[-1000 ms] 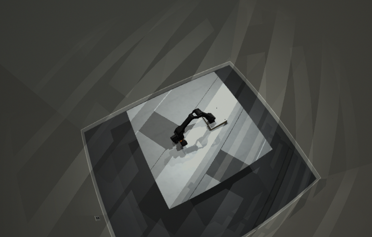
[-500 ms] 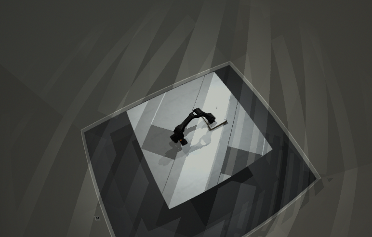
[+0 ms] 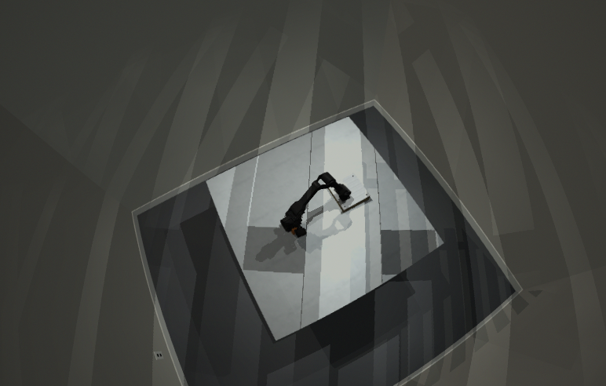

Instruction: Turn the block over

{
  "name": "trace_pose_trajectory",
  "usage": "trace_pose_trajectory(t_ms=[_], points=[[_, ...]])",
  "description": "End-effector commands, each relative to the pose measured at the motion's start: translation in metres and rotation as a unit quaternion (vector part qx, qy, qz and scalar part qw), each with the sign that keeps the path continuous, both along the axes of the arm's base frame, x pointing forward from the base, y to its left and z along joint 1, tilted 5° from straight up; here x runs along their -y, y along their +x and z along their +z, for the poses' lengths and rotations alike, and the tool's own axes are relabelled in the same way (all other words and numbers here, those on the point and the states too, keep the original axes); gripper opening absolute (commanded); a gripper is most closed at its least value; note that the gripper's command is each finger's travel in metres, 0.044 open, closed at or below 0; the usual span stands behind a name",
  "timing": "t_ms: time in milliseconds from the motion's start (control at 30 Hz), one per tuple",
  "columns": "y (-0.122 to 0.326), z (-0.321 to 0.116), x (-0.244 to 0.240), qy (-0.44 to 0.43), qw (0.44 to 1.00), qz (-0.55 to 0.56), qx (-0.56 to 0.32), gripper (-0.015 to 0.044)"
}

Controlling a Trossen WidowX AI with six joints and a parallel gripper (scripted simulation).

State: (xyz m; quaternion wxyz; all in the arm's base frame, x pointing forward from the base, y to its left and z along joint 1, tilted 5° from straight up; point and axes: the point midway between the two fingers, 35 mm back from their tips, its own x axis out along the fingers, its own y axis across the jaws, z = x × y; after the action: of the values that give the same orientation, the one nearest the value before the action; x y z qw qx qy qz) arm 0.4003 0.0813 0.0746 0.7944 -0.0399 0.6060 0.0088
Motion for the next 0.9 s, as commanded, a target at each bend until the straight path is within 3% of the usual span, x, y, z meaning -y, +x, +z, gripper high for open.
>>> trace_pose_trajectory(t_ms=[0,633,867], points=[[0.0009,0.0039,-0.0006,0.001,0.999,0.005,0.039,0.0000],[-0.0067,0.0033,0.0010,0.010,0.985,0.009,0.169,0.0000],[-0.0073,0.0034,0.0011,0.010,0.985,0.009,0.174,0.0000]])
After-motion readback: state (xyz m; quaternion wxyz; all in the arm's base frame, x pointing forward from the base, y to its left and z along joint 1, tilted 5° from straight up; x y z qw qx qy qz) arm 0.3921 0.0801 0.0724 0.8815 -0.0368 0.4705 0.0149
